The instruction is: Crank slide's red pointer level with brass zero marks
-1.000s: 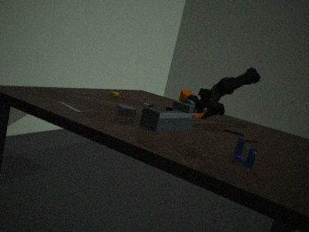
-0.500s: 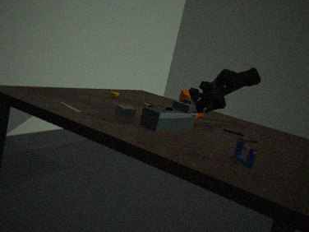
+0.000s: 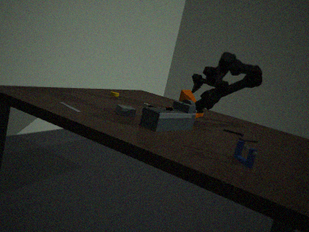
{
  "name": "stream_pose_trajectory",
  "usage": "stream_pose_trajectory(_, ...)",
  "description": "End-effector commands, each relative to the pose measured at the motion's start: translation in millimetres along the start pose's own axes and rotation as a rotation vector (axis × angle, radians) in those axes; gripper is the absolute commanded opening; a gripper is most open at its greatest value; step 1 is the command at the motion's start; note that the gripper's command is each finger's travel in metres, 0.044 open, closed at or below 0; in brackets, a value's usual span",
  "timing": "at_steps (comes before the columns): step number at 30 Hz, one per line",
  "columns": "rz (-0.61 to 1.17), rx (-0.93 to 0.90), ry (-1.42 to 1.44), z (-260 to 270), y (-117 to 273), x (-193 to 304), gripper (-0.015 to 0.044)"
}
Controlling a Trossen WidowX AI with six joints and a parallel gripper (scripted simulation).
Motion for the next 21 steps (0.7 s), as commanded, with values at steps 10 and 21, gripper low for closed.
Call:
stream_pose_trajectory(10,0.012,-0.03,0.054,-6.9,19.2,-38.3,0.044)
stream_pose_trajectory(21,0.039,-0.111,0.221,-28.3,-14.6,-78.9,0.044)
Point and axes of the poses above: the point midway between the two fingers, 35 mm back from their tips, its own y axis back along the fingers, its own z axis across the jaws, x = y × z, the point moved 5 cm from there along y, back along the fingers, and after that the axes turned 5 degrees about y, right-handed, at the moved point
